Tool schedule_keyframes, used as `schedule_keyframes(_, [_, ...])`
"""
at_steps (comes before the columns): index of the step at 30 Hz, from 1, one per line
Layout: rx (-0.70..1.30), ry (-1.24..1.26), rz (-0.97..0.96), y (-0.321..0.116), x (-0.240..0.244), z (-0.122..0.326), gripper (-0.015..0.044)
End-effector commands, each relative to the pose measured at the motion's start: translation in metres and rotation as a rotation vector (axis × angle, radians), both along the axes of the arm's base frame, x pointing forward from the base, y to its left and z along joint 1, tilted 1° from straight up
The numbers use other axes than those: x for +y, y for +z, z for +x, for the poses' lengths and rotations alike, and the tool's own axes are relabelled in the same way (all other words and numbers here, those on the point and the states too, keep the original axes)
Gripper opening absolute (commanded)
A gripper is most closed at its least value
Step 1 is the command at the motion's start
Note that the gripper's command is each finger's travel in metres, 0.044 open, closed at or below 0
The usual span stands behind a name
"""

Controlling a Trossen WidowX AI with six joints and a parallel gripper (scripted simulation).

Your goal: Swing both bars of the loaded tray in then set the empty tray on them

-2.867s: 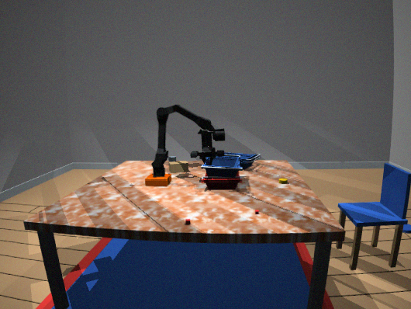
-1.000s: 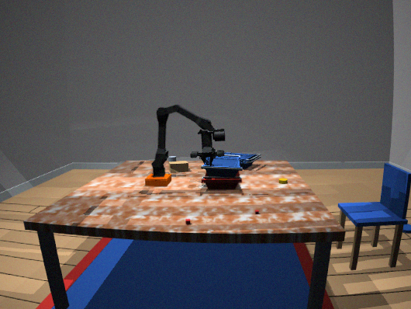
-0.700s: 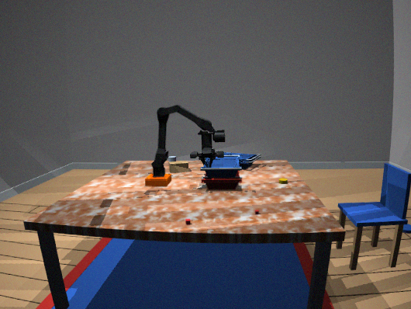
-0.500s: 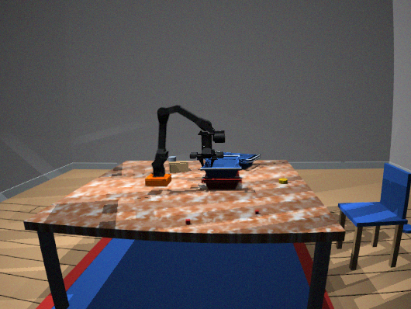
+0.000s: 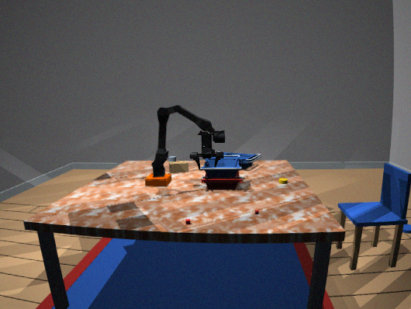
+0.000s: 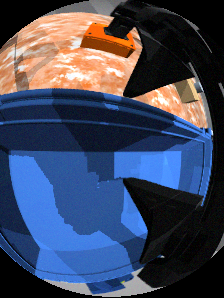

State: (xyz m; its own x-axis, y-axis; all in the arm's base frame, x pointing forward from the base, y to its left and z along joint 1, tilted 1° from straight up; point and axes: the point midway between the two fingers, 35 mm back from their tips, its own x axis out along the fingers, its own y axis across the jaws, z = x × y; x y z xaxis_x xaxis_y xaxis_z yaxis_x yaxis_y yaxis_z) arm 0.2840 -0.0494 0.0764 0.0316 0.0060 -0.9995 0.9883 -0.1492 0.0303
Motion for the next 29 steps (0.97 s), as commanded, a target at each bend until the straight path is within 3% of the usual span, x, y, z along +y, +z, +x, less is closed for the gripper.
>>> schedule_keyframes(1, [0.0, 0.0, 0.0, 0.0, 0.0, 0.0, 0.044])
schedule_keyframes(9, [0.0, 0.0, 0.0, 0.009, 0.0, 0.001, 0.044])
schedule_keyframes(29, [0.001, 0.0, -0.001, 0.109, -0.001, -0.003, 0.044])
